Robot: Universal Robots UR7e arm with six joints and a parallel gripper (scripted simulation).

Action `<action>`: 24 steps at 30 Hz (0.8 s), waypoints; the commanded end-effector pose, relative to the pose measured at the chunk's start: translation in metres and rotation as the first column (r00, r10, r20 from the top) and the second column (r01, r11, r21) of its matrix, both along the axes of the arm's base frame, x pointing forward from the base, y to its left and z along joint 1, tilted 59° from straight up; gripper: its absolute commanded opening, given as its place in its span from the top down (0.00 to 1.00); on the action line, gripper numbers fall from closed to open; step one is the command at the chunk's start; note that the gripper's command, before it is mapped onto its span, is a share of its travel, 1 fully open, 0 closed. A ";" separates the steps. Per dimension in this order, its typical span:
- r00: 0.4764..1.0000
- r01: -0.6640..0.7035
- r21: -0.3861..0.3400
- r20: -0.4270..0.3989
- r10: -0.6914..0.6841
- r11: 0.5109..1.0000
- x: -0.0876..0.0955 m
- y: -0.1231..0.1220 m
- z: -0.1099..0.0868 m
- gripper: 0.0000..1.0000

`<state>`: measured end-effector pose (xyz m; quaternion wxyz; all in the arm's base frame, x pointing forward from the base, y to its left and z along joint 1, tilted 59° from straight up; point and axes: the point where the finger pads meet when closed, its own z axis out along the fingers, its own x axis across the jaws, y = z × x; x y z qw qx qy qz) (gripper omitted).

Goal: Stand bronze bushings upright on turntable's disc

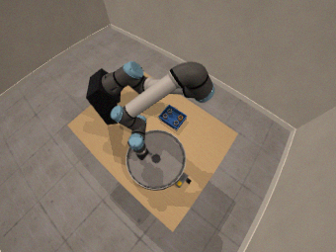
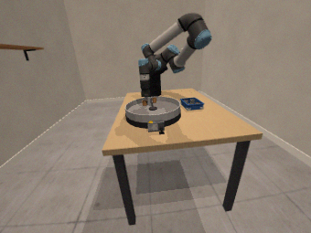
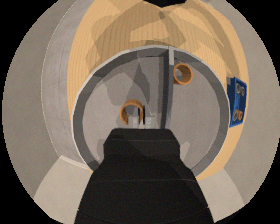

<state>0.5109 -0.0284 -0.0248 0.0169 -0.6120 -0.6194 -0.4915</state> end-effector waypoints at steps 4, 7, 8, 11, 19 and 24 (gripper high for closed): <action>1.000 0.001 -0.001 0.001 -0.001 1.000 0.001 0.001 -0.001 1.00; 1.000 0.001 -0.001 0.001 -0.001 1.000 0.002 0.001 -0.001 1.00; 1.000 0.001 -0.001 0.001 -0.001 1.000 0.002 0.002 -0.001 1.00; 1.000 0.001 -0.001 0.001 -0.001 1.000 0.003 0.002 -0.002 1.00; 1.000 0.001 -0.001 0.001 -0.001 1.000 0.003 0.003 -0.003 1.00; 1.000 0.001 -0.001 0.001 -0.001 1.000 0.003 0.003 -0.003 1.00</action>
